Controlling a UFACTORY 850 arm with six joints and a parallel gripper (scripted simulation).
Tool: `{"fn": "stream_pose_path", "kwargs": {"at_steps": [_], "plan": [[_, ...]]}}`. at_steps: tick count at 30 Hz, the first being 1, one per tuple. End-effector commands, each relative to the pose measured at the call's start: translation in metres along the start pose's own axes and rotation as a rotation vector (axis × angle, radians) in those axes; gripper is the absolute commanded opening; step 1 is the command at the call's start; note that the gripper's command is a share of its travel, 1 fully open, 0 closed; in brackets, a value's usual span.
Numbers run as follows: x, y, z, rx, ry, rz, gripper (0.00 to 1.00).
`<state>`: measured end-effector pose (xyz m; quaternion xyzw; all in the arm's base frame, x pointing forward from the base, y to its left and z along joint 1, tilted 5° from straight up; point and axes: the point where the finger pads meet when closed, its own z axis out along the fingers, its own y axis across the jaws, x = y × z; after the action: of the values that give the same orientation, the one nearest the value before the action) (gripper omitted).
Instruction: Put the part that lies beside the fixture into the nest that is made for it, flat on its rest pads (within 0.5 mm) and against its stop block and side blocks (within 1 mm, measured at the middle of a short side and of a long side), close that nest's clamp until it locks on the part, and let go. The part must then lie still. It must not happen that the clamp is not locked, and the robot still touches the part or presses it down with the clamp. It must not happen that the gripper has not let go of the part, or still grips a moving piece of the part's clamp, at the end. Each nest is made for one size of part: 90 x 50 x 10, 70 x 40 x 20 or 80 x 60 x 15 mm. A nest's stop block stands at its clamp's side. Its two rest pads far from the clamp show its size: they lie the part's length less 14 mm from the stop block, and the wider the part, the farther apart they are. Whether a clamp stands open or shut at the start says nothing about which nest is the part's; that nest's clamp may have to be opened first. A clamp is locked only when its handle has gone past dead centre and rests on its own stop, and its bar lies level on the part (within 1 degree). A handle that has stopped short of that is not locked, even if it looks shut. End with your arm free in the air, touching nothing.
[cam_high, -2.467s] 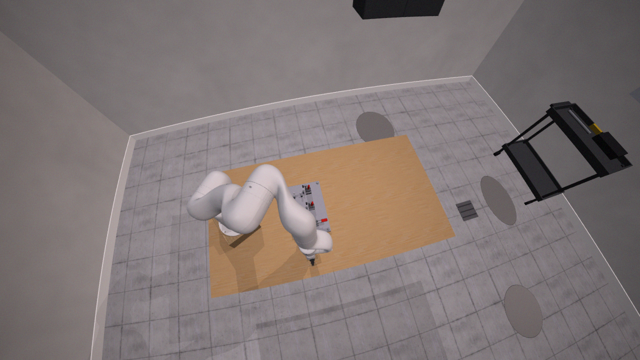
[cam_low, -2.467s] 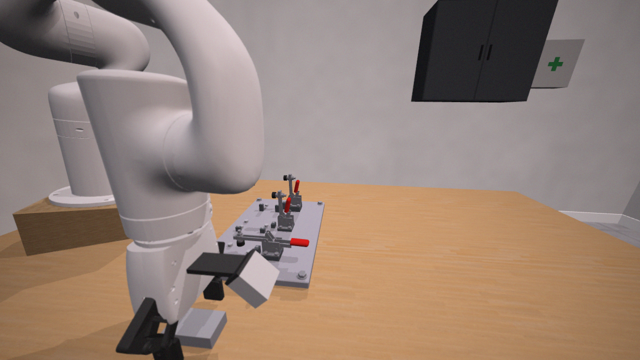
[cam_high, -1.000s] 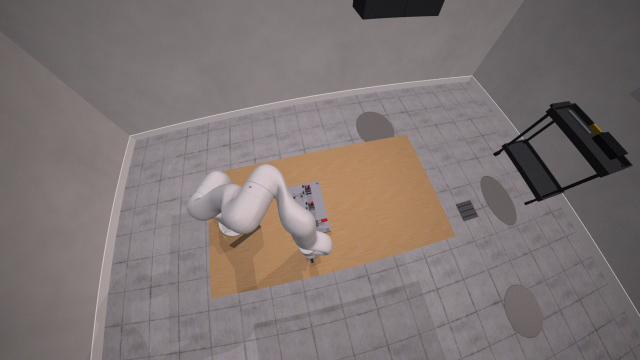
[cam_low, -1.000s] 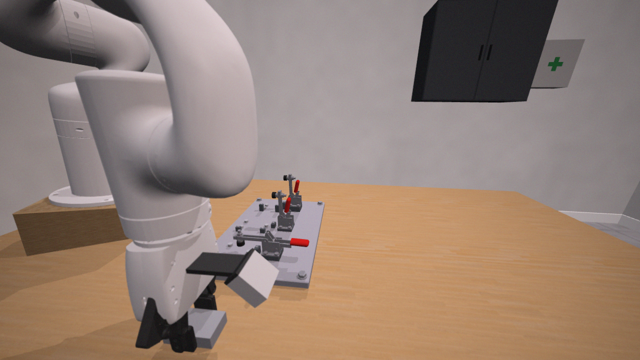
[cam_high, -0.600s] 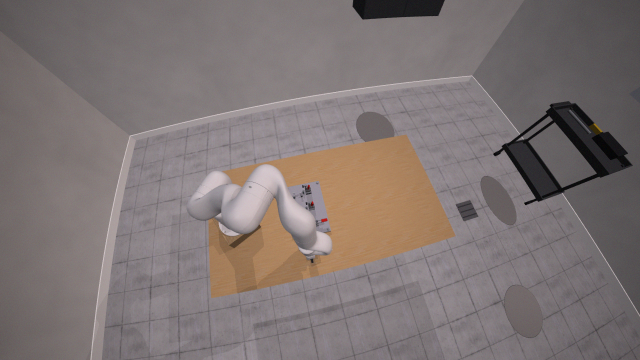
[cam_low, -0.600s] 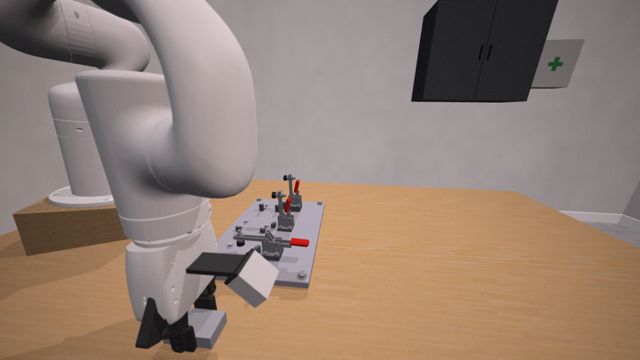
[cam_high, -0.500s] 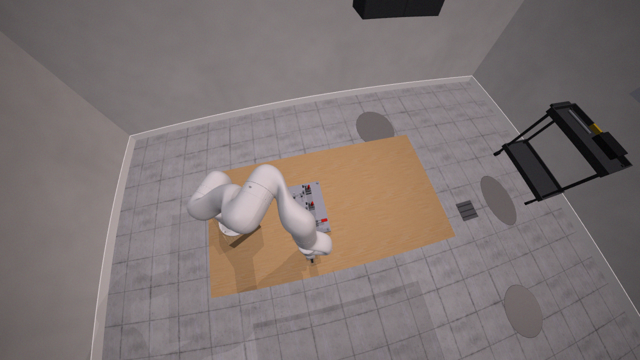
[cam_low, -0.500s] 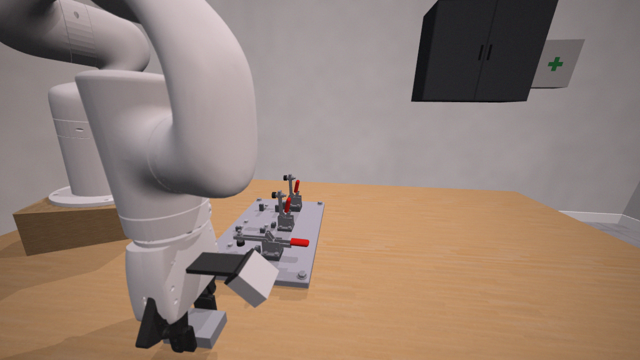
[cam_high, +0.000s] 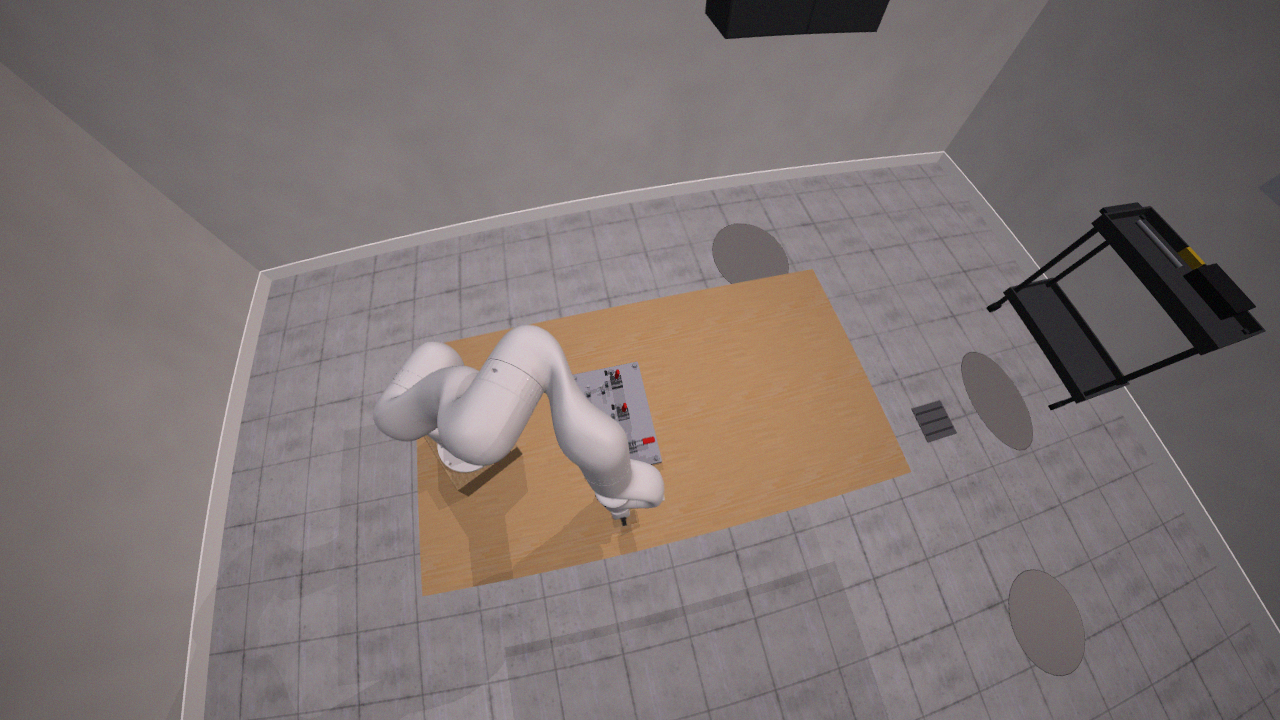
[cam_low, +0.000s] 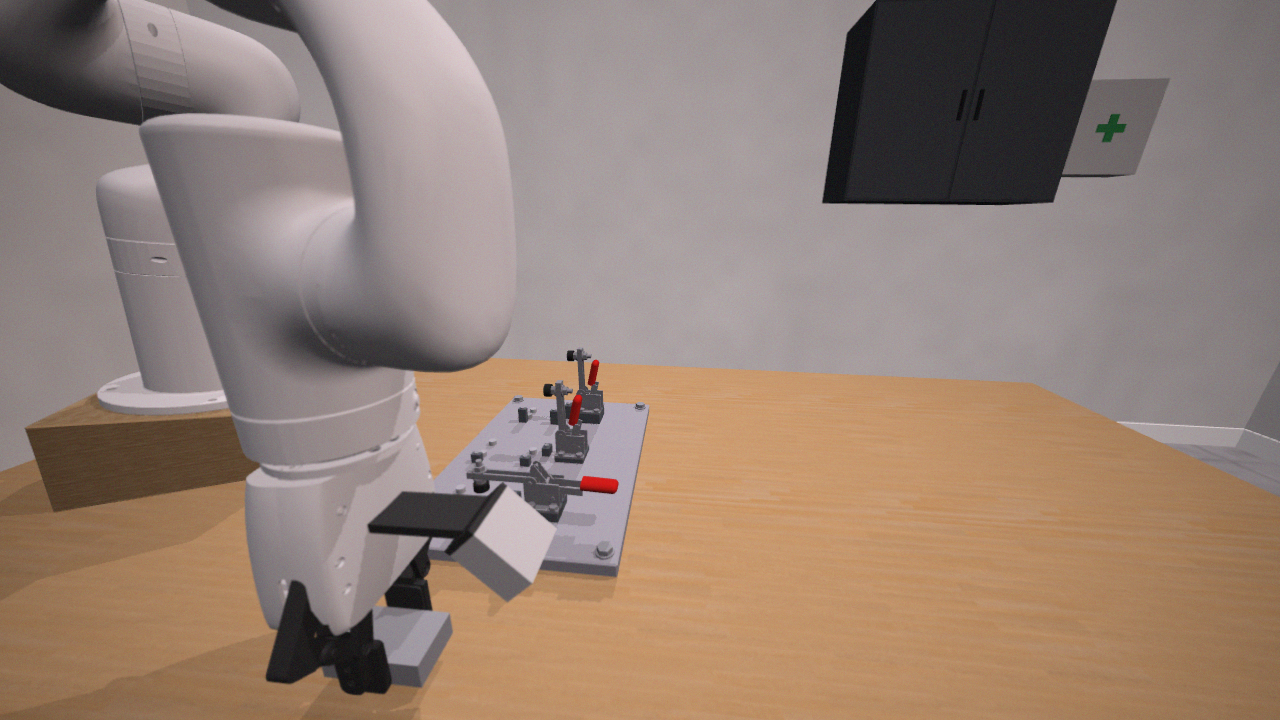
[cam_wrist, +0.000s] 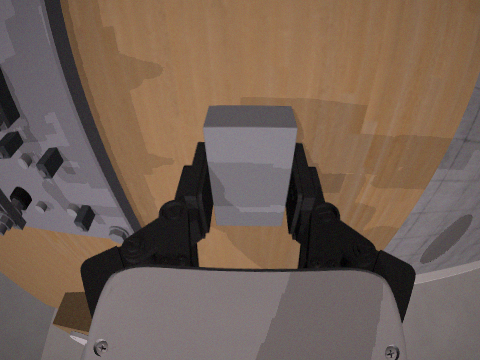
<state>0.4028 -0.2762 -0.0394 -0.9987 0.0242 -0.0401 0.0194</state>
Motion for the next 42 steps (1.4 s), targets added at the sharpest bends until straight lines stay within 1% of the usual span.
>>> {"fn": "stream_pose_path", "kwargs": {"at_steps": [1, 10, 12, 27, 29, 32, 35, 42], "plan": [[0.001, 0.001, -0.007, 0.0, -0.003, 0.0, 0.0], [0.001, 0.001, -0.032, 0.0, -0.003, 0.0, 0.0], [0.001, 0.001, -0.032, 0.0, -0.003, 0.0, 0.0], [0.001, 0.001, -0.096, 0.0, -0.003, 0.0, 0.0], [0.001, 0.001, -0.096, 0.0, -0.003, 0.0, 0.0], [0.001, 0.001, -0.105, 0.0, -0.003, 0.0, 0.0], [0.001, 0.001, -0.11, 0.0, -0.003, 0.0, 0.0], [0.001, 0.001, -0.111, 0.0, -0.003, 0.0, 0.0]]}}
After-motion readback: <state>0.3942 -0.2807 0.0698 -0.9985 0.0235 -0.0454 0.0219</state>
